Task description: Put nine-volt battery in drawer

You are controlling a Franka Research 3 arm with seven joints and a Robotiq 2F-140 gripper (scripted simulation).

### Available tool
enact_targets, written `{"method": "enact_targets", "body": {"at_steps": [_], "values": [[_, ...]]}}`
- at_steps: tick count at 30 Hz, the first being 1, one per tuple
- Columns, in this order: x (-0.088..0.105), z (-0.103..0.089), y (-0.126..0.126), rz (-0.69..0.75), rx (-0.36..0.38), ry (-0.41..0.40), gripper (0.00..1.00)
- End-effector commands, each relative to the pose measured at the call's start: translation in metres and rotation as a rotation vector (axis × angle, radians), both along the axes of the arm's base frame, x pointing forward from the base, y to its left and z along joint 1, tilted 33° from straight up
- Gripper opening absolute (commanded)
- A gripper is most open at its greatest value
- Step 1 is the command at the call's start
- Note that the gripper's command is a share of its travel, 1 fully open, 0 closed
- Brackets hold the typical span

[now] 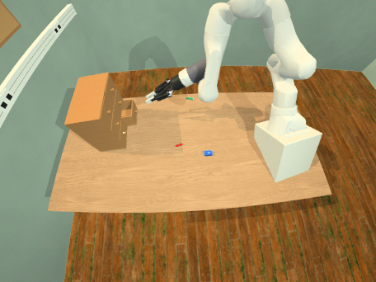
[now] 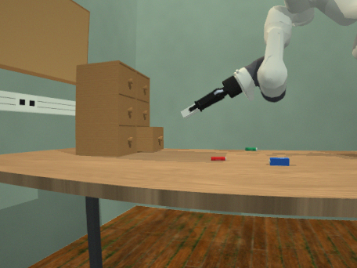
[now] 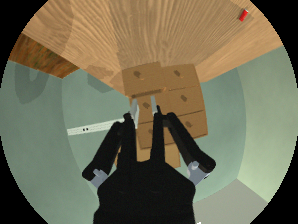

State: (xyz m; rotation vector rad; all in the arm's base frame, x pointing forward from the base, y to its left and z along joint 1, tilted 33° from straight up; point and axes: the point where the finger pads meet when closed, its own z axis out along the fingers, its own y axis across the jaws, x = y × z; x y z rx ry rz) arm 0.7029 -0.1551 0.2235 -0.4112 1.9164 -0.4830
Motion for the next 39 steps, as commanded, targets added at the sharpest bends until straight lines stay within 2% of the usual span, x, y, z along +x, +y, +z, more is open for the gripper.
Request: {"method": "enact_targets", "body": {"at_steps": [1,6,9,12,14,15,16,18,29,31,39], "values": [[-0.005,-0.001,-0.001,0.001,-0.037,0.018,0.28],[-0.006,0.000,-0.001,-0.031,-0.009,0.001,0.28],[-0.011,0.002,-0.002,-0.096,0.043,-0.033,0.28],[-0.017,0.006,0.000,-0.204,0.139,-0.093,0.28],[-0.017,0.006,0.000,-0.204,0.139,-0.093,0.28],[-0.019,0.007,0.001,-0.249,0.181,-0.119,0.28],[-0.019,0.007,0.001,-0.249,0.181,-0.119,0.28],[-0.022,0.009,0.003,-0.300,0.226,-0.147,0.28],[-0.030,0.014,0.006,-0.447,0.358,-0.228,0.28],[-0.030,0.014,0.006,-0.447,0.358,-0.228,0.28],[-0.037,0.018,0.009,-0.584,0.481,-0.303,0.28]]}}
